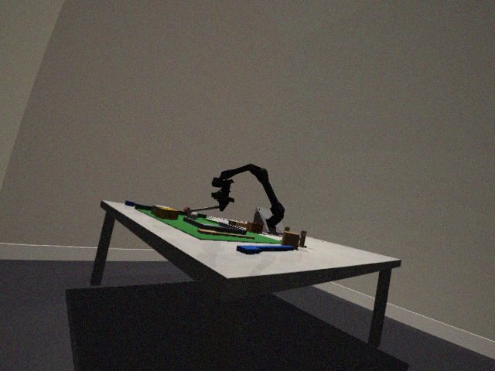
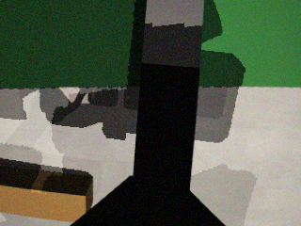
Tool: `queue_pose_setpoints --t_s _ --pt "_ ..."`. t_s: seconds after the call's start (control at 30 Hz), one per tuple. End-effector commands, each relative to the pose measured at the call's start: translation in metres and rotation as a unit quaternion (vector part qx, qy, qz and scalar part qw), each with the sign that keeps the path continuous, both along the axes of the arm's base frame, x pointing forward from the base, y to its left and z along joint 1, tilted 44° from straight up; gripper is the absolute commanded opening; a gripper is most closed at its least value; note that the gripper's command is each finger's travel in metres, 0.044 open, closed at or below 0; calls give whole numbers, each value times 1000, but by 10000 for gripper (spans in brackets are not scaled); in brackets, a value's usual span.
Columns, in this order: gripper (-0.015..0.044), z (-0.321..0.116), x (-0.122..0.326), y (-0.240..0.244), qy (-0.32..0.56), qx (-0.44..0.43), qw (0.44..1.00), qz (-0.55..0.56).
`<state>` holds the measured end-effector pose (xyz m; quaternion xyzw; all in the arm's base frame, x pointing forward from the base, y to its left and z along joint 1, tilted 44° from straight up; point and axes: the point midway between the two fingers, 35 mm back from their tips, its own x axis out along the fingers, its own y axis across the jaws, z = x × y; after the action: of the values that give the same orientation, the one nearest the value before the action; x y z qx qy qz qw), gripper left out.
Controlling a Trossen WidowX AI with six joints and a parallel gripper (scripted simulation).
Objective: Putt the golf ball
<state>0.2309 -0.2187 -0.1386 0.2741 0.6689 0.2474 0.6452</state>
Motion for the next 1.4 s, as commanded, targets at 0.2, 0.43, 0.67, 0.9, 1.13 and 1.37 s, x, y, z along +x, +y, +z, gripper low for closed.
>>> queue_pose_setpoints --t_s 0.2,0.43,0.67,0.9,1.13,1.37 --pt "0 32 9 28 0 -1 1000 -1" --pt "0 87 8 92 1 2 1000 -1" --pt "0 93 7 97 1 3 1000 -1" --pt "0 113 9 76 1 2 1000 -1" --pt "0 135 8 57 2 2 1000 -1" --pt "0 128 7 63 5 4 1000 -2"
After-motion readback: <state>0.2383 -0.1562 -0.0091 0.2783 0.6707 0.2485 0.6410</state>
